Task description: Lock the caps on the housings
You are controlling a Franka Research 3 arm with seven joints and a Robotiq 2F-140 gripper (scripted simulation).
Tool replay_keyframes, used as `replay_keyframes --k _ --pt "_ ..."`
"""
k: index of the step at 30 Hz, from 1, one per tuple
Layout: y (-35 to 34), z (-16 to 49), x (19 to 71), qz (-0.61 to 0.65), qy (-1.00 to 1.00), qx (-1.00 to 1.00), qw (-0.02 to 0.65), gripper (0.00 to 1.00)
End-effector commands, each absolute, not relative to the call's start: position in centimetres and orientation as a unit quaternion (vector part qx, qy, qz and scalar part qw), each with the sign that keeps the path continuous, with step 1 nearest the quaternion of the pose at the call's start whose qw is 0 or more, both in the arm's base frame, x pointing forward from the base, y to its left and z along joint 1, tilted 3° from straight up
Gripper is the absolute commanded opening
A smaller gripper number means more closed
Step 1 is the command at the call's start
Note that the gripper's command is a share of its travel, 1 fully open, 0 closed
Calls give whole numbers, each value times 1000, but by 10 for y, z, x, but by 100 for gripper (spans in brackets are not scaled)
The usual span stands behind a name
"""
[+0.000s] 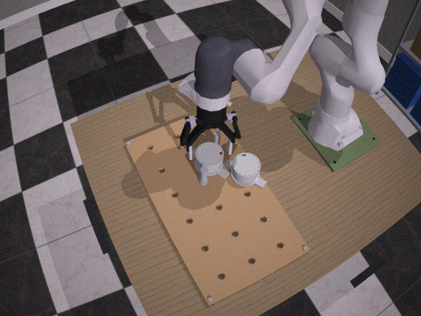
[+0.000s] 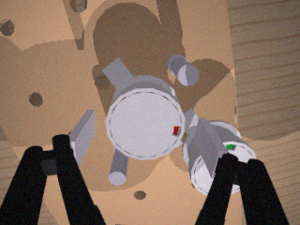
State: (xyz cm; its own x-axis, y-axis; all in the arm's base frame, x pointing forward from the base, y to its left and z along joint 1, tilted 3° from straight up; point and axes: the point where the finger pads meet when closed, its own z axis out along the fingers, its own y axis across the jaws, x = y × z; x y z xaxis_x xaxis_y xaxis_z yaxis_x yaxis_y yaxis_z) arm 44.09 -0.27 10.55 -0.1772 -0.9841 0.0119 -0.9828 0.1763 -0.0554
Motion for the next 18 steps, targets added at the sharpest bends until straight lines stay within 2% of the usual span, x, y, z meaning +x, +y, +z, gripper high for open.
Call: replay_keyframes --k 1,18 --pt "-2 103 442 -25 765 -643 15 78" --pt "-2 101 442 -25 765 -643 15 78"
